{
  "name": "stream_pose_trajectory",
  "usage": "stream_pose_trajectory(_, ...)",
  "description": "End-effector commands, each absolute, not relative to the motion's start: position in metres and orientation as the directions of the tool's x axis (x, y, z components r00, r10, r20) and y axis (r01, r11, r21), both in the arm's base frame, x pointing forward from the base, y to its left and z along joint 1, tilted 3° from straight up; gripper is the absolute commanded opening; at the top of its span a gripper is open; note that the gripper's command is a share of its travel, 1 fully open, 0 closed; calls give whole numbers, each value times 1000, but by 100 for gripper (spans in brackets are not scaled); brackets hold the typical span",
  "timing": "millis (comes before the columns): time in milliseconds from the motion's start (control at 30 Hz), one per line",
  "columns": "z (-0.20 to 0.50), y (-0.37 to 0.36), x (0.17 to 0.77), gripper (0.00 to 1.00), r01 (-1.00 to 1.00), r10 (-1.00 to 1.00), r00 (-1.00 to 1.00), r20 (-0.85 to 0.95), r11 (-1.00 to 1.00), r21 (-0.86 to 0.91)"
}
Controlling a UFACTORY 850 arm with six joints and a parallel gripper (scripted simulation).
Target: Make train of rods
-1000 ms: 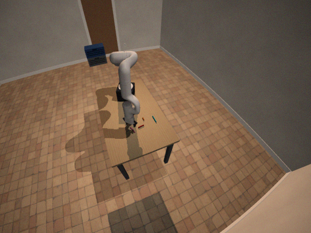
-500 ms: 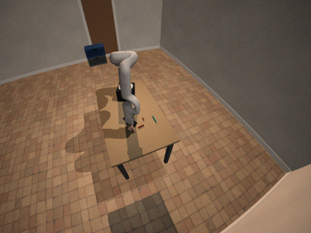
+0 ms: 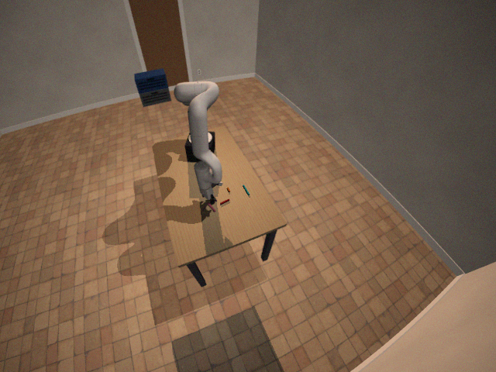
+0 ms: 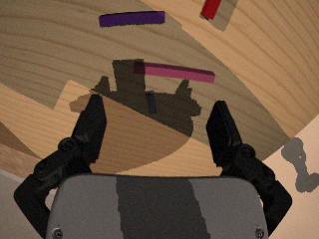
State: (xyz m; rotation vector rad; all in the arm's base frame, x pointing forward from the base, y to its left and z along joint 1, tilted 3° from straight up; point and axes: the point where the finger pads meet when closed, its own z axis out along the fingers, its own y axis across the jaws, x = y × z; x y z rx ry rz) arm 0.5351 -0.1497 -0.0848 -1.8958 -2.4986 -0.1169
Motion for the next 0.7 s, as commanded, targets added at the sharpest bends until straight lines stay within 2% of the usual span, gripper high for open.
stream_pose_trajectory(0,-84,-150,536,100,994,993,-107,45,106,34)
stream_pose_trajectory(333,-84,-150,536,100,985,984,170,53,-172,20)
stream_pose_trajectory(400,-84,-150,536,100,985,984,170,53,-172,20)
stream_pose_trajectory(433,-84,-150,536,100,968,967,249,54,-250,16)
stream_pose_trajectory(667,-84,-150,535,100,908,907,418,56,-419,6)
